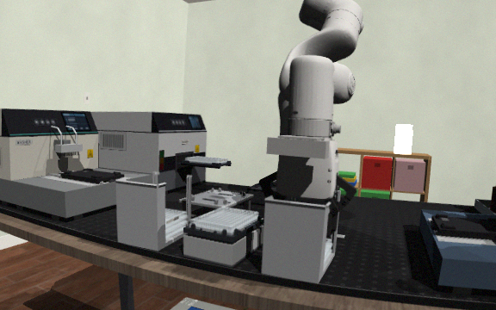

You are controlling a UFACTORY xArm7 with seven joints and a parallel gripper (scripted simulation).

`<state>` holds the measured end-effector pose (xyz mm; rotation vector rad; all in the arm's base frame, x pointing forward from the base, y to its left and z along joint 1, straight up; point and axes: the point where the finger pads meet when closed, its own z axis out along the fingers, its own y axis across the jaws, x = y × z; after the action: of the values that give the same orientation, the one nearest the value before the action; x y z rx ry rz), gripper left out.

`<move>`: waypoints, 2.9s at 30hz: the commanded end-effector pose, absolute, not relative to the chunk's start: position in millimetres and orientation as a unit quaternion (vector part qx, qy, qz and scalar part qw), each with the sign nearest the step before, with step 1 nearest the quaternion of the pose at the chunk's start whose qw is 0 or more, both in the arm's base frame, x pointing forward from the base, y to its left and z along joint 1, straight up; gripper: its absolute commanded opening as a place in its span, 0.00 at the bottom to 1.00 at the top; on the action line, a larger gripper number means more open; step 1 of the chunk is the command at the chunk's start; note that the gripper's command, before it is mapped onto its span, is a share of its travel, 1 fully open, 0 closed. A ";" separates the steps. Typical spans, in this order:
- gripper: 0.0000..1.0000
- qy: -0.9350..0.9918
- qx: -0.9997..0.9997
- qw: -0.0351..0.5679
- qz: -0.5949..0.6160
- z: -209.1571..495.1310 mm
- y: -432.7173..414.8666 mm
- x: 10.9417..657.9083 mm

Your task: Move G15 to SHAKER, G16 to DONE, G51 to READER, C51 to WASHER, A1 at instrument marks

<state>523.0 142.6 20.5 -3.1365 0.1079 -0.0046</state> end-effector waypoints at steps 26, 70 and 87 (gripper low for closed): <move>1.00 0.034 -0.999 0.003 -0.004 10.8 142.9 524.8; 1.00 0.034 -0.999 0.003 -0.004 -3.5 143.0 524.9; 1.00 0.034 -0.999 0.003 -0.004 -8.5 143.0 525.0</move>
<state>523.1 142.7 -9.3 -3.1364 0.1078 -0.0047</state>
